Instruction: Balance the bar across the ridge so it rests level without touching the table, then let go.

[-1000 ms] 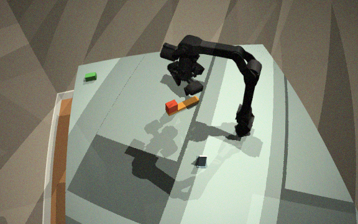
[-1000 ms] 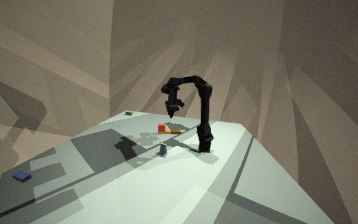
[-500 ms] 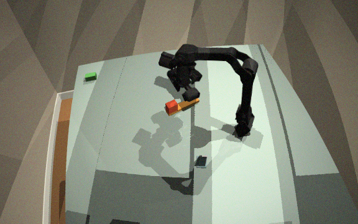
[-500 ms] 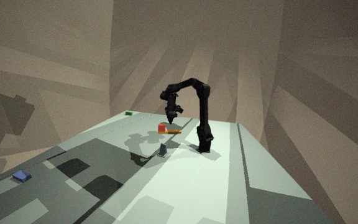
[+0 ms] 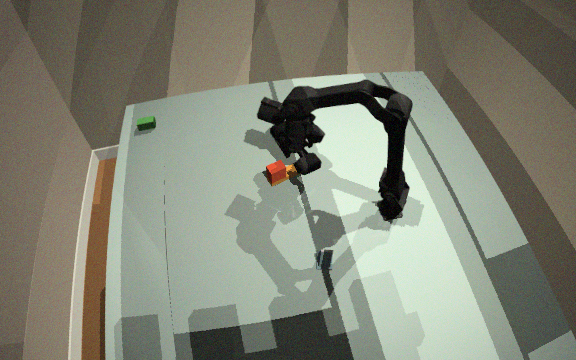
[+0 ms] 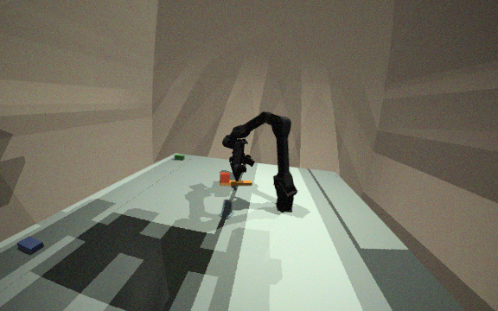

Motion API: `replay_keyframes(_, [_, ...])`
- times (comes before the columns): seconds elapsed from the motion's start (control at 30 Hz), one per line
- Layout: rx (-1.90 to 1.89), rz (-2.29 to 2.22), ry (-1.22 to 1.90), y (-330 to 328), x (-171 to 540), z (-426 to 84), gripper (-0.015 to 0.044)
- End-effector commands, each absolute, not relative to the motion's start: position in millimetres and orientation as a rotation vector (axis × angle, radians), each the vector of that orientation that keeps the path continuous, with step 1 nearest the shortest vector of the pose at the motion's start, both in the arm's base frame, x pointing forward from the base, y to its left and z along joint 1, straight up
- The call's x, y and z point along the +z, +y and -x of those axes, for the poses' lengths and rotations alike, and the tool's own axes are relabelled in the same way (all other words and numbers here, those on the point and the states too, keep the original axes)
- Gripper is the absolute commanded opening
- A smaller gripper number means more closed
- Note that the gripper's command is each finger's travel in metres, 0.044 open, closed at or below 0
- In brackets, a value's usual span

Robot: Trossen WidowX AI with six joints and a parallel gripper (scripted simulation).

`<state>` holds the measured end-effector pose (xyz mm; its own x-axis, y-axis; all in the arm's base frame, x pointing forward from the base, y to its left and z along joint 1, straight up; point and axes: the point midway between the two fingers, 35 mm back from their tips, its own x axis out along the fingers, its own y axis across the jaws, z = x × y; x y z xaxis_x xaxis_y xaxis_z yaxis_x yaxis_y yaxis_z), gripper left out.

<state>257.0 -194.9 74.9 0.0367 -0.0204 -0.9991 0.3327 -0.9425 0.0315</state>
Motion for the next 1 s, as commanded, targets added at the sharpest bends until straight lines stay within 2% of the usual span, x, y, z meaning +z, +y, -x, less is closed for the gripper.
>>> replay_keyframes(0.0, [-2.005, -2.052, 0.319, -195, 67, -255, 0.0315])
replay_keyframes(0.87, [-2.005, -2.052, 0.319, -195, 50, -255, 0.0315])
replay_keyframes(0.97, [-2.001, -2.057, 0.326, -194, 50, -256, 0.0236])
